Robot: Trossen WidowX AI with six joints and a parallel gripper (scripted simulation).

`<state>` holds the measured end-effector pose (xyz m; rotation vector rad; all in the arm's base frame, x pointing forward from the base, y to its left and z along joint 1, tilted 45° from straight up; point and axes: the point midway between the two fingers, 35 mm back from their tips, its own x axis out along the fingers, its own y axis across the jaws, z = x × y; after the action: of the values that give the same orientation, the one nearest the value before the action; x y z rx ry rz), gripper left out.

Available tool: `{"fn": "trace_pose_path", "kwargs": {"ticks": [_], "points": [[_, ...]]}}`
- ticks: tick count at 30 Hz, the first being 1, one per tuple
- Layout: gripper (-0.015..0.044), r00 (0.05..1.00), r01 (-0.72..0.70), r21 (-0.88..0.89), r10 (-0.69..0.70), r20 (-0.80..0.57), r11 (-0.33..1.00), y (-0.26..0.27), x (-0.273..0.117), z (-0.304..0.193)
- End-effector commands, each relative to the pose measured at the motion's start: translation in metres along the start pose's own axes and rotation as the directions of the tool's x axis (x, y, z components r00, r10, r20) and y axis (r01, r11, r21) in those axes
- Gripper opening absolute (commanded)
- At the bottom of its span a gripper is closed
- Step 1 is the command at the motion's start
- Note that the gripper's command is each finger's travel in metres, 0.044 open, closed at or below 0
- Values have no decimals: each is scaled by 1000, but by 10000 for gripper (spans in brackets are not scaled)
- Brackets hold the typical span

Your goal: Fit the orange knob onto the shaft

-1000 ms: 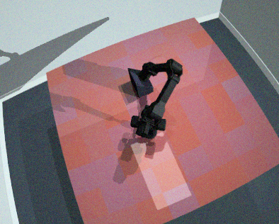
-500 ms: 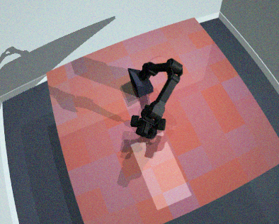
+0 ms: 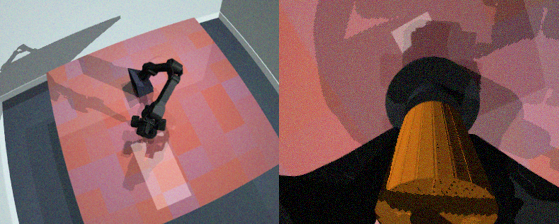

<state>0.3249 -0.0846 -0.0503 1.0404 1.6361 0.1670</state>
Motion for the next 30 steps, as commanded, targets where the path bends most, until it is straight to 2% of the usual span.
{"fn": "trace_pose_path", "kwargs": {"ticks": [1, 9, 16, 30], "points": [[0, 1000, -2, 1, 2, 3, 1000, 0, 0, 1], [0, 1000, -2, 10, 2, 3, 1000, -1, -5, 0], [0, 1000, -2, 209, 1, 4, 978, -2, -6, 1], [0, 1000, -2, 209, 2, 4, 978, -1, -4, 1]]}}
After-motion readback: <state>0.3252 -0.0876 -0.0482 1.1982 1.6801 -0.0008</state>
